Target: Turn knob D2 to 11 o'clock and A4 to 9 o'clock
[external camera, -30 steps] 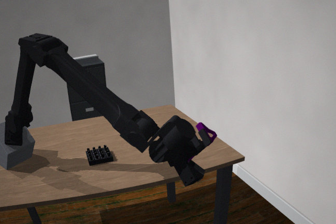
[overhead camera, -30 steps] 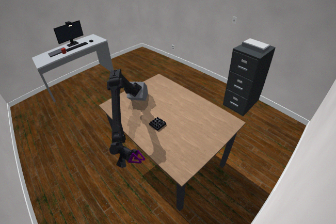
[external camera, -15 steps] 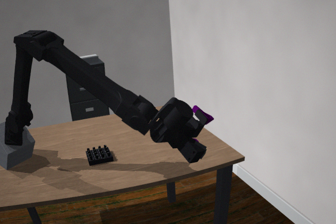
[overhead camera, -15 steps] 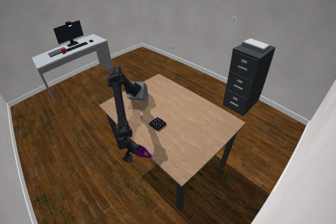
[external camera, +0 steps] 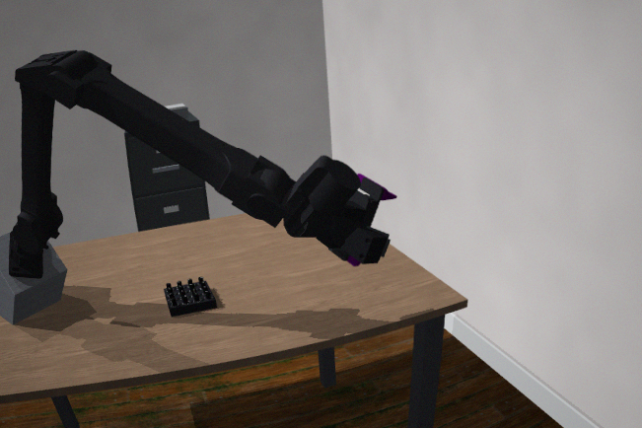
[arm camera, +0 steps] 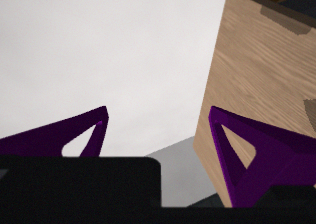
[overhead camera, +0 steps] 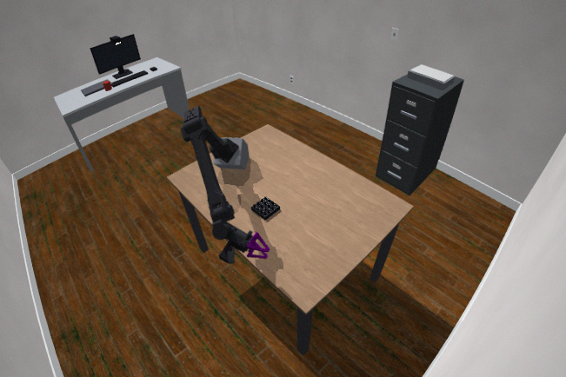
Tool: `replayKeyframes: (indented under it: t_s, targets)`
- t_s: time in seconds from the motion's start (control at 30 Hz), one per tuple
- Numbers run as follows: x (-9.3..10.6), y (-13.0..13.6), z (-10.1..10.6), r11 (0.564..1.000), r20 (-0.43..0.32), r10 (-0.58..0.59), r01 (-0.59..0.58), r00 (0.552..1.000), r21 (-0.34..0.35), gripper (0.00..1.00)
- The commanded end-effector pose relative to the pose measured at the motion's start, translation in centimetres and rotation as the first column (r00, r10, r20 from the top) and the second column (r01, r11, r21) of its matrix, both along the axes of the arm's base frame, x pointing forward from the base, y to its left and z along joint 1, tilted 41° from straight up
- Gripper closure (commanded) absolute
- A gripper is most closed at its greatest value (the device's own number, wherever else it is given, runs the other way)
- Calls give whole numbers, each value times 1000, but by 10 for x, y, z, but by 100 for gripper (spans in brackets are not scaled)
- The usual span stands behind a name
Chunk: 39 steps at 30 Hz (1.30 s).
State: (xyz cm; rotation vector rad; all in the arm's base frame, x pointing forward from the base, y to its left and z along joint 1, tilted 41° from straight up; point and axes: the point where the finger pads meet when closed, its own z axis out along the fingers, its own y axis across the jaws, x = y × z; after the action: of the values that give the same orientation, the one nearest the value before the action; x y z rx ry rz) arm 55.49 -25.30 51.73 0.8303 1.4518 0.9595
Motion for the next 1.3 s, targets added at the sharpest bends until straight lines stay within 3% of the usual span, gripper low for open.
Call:
replayKeyframes:
  t_s: [0.0, 0.1, 0.17, 0.6, 0.67, 0.77, 1.17, 1.23, 1.27]
  targets:
    - [-9, 30, 32, 988, 70, 17, -7, 997, -152, 0]
    - [-8, 34, 32, 986, 72, 16, -4, 997, -168, 0]
    - [-6, 49, 32, 975, 82, 13, 5, 997, -224, 0]
    - [-3, 107, 27, 901, 106, 3, 44, 994, -431, 0]
    - [-3, 107, 27, 901, 106, 3, 44, 994, -431, 0]
    - [-4, 128, 23, 862, 112, -1, 57, 994, -504, 0]
    - [-13, 182, 17, 726, 136, -6, 98, 991, -681, 0]
    - [-13, 182, 17, 726, 136, -6, 98, 991, -681, 0]
    - [-16, 193, 15, 689, 140, -7, 106, 990, -717, 0]
